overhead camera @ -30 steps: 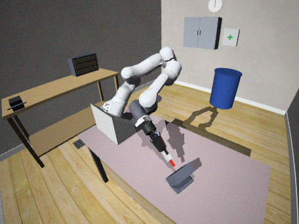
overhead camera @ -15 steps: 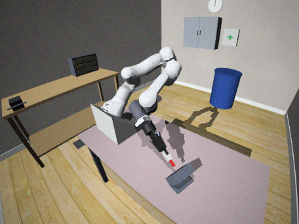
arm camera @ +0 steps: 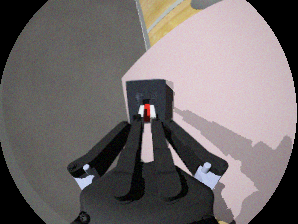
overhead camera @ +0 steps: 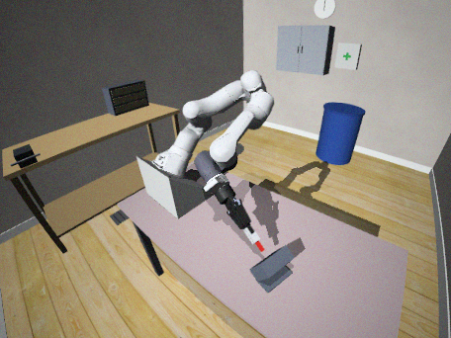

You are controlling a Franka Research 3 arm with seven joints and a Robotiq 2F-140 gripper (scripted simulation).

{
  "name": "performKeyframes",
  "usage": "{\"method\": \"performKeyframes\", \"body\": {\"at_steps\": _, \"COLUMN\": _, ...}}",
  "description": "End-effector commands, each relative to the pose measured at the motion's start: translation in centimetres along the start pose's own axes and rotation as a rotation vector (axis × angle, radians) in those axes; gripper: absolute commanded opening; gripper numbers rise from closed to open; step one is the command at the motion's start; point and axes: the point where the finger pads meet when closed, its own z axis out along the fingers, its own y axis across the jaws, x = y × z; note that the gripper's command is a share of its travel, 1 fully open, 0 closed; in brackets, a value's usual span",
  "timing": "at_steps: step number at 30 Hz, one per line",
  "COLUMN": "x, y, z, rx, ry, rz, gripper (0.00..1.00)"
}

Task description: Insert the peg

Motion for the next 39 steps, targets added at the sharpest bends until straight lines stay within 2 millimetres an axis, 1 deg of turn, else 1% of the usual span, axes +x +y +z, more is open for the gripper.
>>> {"method": "performKeyframes", "body": {"at_steps": 1, "x": 0.2, "y": -0.2, "z": -0.1, "rx": 0.063, "ry": 0.034, "rz": -0.002, "gripper": 0.0}}
{"method": "performKeyframes", "body": {"at_steps": 18, "x": 0.2, "y": -0.2, "z": 0.1, "rx": 0.063, "ry": 0.034, "rz": -0.002, "gripper": 0.0}}
{"method": "performKeyframes", "body": {"at_steps": 33, "x": 0.2, "y": -0.1, "z": 2.0, "rx": 0.063, "ry": 0.034, "rz": -0.002, "gripper": 0.0}}
{"method": "performKeyframes", "body": {"at_steps": 39, "x": 0.2, "y": -0.1, "z": 2.4, "rx": 0.063, "ry": 0.034, "rz": -0.002, "gripper": 0.0}}
